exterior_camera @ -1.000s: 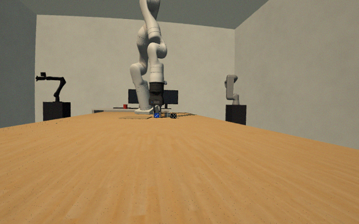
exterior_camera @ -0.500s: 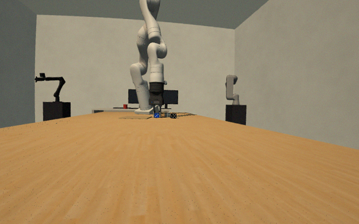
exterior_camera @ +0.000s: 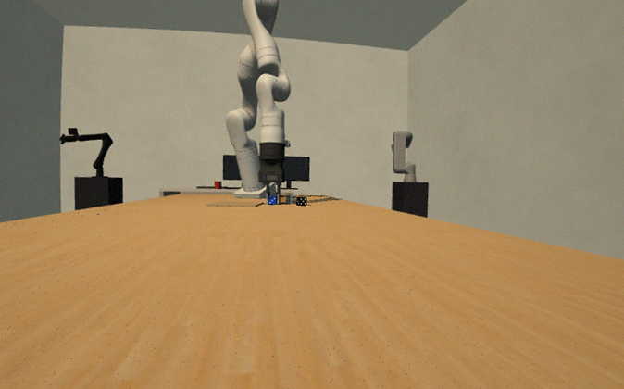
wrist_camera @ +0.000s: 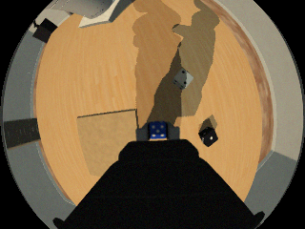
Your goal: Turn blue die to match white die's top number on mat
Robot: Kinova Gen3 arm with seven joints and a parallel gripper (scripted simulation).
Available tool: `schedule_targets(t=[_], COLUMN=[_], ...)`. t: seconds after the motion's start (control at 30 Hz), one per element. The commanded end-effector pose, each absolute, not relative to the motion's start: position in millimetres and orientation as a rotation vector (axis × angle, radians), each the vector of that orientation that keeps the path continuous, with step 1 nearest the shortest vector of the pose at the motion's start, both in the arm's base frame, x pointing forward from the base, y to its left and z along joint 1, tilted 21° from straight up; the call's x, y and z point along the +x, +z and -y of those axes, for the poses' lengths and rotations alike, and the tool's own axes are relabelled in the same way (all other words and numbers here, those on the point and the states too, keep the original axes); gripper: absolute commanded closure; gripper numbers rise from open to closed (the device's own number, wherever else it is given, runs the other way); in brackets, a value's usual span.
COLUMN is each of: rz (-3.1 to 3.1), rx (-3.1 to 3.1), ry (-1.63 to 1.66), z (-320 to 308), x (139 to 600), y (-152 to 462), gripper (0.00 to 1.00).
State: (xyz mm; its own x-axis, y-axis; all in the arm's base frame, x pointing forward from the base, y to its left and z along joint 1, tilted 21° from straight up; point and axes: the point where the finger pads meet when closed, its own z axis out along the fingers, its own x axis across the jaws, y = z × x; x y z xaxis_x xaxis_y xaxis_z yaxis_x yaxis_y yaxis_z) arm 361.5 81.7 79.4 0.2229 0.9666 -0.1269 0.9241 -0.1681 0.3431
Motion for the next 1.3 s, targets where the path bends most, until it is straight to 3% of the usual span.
schedule_targets(t=[0.0, 1.27], rz=[-1.761, -1.761], rx=[2.156, 2.156], ry=[0.172, 0.172], z=[-82.6, -101.5], x=[361.1, 330.3], y=[78.0, 170.2], gripper=[0.51, 0.51])
